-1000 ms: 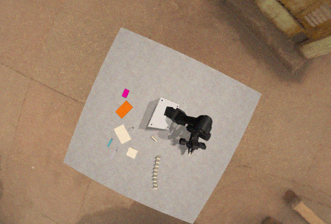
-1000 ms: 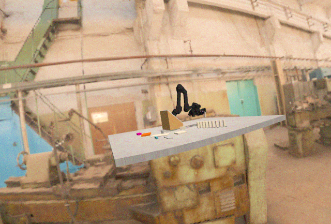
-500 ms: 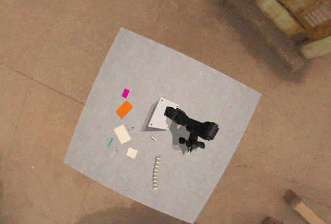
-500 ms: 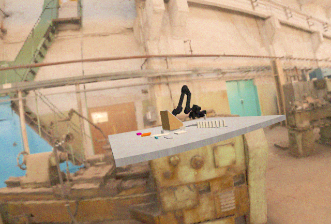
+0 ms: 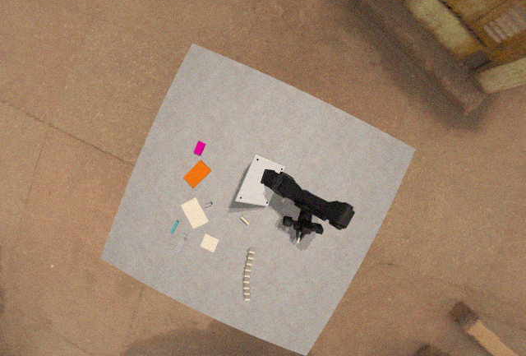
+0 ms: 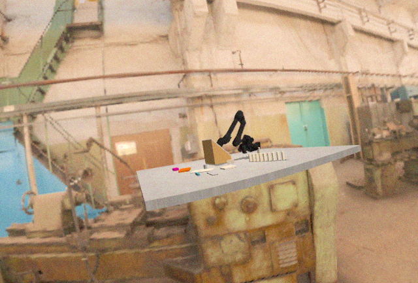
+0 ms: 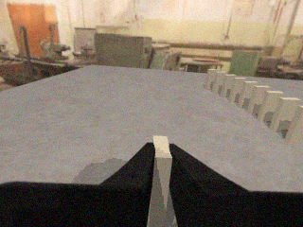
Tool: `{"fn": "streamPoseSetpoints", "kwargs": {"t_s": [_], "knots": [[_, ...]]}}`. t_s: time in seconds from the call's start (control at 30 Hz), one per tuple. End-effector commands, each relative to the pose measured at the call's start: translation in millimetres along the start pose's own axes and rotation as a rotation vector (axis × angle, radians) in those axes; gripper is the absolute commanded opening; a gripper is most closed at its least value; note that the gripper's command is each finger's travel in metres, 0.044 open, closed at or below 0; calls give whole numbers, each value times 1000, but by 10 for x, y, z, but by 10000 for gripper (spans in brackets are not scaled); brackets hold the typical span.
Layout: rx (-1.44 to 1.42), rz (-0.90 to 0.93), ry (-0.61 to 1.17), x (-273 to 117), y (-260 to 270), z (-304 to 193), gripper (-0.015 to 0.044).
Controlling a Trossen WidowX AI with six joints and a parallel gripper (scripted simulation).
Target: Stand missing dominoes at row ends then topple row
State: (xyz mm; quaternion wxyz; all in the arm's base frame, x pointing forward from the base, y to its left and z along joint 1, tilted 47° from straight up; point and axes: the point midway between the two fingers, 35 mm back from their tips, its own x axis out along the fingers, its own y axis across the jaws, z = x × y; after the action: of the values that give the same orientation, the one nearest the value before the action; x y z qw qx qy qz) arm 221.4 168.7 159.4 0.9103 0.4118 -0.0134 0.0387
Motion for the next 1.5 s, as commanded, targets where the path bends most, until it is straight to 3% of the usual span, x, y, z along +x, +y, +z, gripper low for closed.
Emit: {"fn": "streamPoseSetpoints", "kwargs": {"t_s": [0.0,0.57,1.1,1.47], "knots": [[7,-4,-1,-1,-21,-51,24],[9,-6,1,-4,-60,-130,24],[9,-6,1,-4,-58,-123,440],[5,-2,4,-52,-24,333,440]]}}
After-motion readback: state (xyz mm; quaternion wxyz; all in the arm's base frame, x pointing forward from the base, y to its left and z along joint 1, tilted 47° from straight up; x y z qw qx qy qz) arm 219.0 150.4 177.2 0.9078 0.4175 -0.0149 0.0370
